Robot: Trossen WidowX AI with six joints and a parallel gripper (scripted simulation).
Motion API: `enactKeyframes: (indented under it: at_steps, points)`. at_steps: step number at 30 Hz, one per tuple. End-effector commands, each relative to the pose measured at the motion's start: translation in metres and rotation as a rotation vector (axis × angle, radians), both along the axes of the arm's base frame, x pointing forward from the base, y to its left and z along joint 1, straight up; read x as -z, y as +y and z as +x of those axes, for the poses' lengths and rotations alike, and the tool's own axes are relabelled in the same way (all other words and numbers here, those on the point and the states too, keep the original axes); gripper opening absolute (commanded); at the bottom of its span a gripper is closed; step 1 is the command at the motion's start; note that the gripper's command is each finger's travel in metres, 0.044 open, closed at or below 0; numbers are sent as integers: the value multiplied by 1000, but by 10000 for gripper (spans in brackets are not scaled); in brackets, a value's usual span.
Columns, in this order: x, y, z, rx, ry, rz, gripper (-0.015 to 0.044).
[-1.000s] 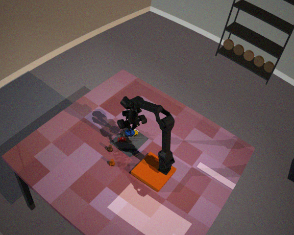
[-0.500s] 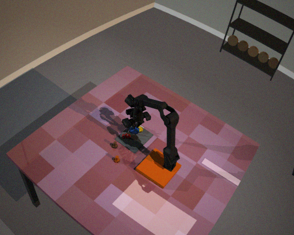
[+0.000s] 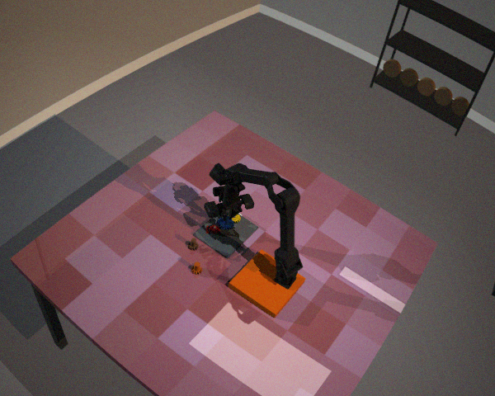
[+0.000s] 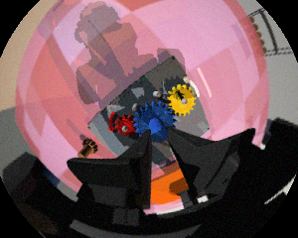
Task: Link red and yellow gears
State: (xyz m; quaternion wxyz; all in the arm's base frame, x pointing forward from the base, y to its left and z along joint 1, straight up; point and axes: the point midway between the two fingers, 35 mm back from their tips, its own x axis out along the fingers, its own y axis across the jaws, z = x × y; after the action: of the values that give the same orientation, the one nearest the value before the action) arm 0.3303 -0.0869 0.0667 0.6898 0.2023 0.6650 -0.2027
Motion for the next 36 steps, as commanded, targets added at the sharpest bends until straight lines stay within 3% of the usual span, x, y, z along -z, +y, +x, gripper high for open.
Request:
enactKeyframes:
  at_steps: [1, 9, 26, 36]
  points:
    - [8, 0, -1, 67, 2, 1, 0]
    - [6, -1, -1, 131, 1, 3, 0]
    - [9, 0, -1, -144, 4, -6, 0]
    - [12, -1, 0, -134, 4, -6, 0]
